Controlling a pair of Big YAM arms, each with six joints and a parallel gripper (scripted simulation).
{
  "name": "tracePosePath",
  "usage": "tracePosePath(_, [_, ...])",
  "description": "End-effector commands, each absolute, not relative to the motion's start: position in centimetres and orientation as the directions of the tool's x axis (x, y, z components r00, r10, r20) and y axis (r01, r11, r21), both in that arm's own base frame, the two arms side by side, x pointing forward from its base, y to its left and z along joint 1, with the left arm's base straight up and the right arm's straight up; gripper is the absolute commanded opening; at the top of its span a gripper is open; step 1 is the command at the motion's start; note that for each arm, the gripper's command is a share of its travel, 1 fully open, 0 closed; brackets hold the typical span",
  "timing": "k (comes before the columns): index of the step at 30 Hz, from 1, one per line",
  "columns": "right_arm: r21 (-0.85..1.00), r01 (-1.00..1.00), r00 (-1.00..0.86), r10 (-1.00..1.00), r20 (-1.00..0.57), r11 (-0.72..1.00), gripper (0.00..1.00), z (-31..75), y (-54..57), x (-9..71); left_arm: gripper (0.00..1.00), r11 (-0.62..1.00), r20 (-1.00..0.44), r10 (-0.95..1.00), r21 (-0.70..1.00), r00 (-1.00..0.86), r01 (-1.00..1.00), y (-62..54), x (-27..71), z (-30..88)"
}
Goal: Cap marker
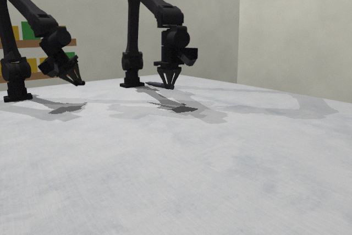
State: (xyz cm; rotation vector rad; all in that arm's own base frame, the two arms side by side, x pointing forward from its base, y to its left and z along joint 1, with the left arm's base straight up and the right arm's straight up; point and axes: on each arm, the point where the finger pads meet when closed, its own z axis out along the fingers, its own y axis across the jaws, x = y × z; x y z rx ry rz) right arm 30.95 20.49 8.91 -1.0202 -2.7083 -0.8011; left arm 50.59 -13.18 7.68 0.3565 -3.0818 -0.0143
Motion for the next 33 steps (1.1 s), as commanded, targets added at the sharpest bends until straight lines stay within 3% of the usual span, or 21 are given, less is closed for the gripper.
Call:
tracePosePath(1, [0.543,0.666,-0.714,0.647,0.267,0.511,0.12,10.7,22.6,31.3,0.11,0.888,-0.027,-0.46,-0.017,-0.887,-0.46,-11.7,48.0,10.2])
tracePosePath(24, [0.76,0.593,-0.623,0.749,0.225,0.265,0.12,12.3,27.2,29.4,0.11,0.5,-0.009,-0.866,-0.007,-0.5,-0.866,-7.9,35.1,12.0])
tracePosePath(33, [0.819,0.546,-0.566,0.798,0.204,0.178,0.12,11.5,29.2,28.6,0.11,0.249,-0.007,-0.968,-0.007,-0.249,-0.968,-6.1,29.1,12.9])
